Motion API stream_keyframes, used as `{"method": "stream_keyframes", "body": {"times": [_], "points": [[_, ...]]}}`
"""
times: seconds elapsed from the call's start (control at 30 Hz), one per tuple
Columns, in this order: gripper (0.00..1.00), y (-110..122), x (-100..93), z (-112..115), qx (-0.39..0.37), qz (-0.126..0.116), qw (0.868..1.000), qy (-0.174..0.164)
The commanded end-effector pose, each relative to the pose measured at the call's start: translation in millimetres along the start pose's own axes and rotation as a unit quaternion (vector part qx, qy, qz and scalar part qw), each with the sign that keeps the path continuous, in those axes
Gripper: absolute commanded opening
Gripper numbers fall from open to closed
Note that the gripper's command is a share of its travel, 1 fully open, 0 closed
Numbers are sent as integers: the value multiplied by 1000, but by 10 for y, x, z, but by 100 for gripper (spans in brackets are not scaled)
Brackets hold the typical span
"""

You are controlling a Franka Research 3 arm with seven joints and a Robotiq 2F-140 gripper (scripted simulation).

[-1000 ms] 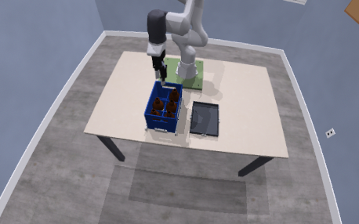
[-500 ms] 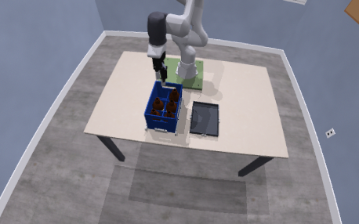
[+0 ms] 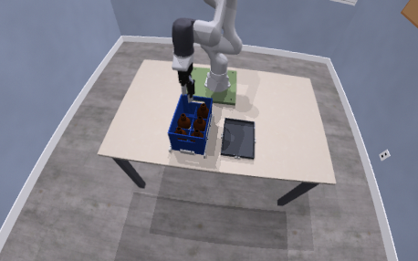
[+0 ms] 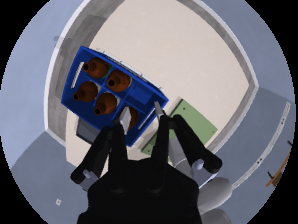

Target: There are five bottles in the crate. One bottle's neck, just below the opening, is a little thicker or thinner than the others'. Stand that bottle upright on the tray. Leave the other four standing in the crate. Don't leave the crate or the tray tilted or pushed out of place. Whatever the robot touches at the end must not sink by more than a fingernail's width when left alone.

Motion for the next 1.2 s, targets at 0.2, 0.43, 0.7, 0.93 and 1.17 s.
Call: {"method": "stream_keyframes", "body": {"times": [0.2,0.43,0.7,0.93,1.17], "points": [[44,1,106,-27,-3,-1,1000,5],[44,1,137,-28,-3,-1,1000,5],[44,1,153,-28,-3,-1,1000,5],[44,1,153,-28,-3,-1,1000,5],[44,1,153,-28,-3,-1,1000,5]]}}
Point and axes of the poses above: the point where the finger pads meet when closed, its own x axis out along the fingers, its own y axis across the jaws, z = x × y, the point moved 9 cm from there along -x, back along the fingers, and after that the axes turned 11 degrees about -x, right-handed, at the moved point
